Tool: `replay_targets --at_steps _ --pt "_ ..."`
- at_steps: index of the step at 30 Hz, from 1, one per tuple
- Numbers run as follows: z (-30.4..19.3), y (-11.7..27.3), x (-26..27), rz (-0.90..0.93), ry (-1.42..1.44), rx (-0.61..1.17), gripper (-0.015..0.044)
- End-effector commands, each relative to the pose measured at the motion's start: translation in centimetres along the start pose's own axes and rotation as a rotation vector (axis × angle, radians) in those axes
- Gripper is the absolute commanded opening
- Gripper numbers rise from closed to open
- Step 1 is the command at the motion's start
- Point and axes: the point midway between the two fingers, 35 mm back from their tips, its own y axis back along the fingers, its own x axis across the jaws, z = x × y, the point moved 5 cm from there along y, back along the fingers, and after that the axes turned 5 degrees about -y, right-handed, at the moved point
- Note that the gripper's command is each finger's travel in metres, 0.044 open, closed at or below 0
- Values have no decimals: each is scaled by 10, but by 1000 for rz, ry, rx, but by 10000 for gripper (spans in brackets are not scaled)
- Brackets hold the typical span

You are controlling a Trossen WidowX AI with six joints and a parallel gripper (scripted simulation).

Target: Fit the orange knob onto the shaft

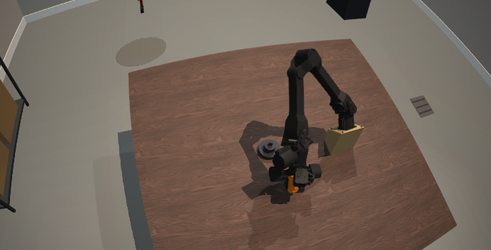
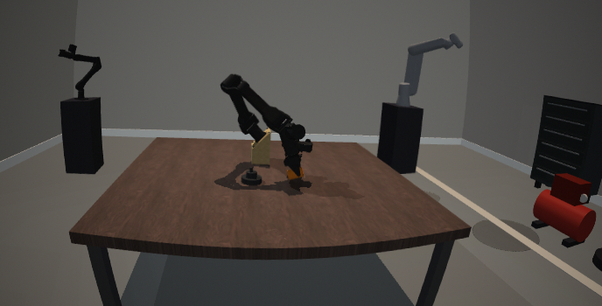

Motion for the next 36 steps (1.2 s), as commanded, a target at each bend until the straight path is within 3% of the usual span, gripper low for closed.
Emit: replay_targets --at_steps 1,36 --pt "-6 4 -1 5 0 -60 179" --pt "-65 9 -5 57 3 -605 179"
